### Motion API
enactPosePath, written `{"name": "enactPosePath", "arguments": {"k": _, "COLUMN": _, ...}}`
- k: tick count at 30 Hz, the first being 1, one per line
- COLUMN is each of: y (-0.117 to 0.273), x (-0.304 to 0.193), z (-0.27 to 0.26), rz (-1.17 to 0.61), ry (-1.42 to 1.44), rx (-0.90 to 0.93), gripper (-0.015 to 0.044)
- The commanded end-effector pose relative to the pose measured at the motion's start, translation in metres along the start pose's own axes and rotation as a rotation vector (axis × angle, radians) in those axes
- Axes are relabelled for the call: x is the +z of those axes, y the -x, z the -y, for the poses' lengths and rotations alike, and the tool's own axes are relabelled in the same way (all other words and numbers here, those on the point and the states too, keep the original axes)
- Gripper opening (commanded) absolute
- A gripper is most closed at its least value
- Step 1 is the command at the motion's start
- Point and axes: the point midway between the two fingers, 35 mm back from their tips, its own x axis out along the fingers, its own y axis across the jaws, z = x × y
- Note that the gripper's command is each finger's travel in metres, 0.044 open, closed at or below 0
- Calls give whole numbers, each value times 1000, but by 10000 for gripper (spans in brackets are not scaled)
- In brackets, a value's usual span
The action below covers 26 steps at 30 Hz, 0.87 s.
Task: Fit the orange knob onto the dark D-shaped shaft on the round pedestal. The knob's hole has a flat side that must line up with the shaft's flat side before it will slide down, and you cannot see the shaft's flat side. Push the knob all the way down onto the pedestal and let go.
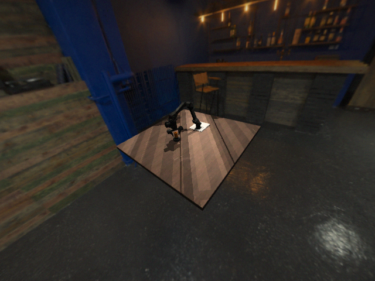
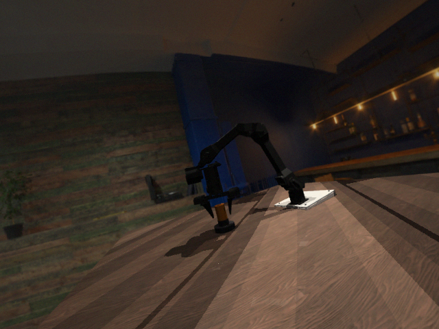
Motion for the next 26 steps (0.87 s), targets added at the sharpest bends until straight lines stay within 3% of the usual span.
{"name": "enactPosePath", "arguments": {"k": 1, "y": 0, "x": 0, "z": 0, "rz": 0, "ry": 0, "rx": 0, "gripper": 440}}
{"name": "enactPosePath", "arguments": {"k": 9, "y": 3, "x": 0, "z": 0, "rz": 0, "ry": 0, "rx": 0, "gripper": 440}}
{"name": "enactPosePath", "arguments": {"k": 17, "y": 92, "x": 0, "z": 0, "rz": 0, "ry": 0, "rx": 0, "gripper": 440}}
{"name": "enactPosePath", "arguments": {"k": 26, "y": 94, "x": 0, "z": -3, "rz": 0, "ry": 0, "rx": 0, "gripper": 440}}
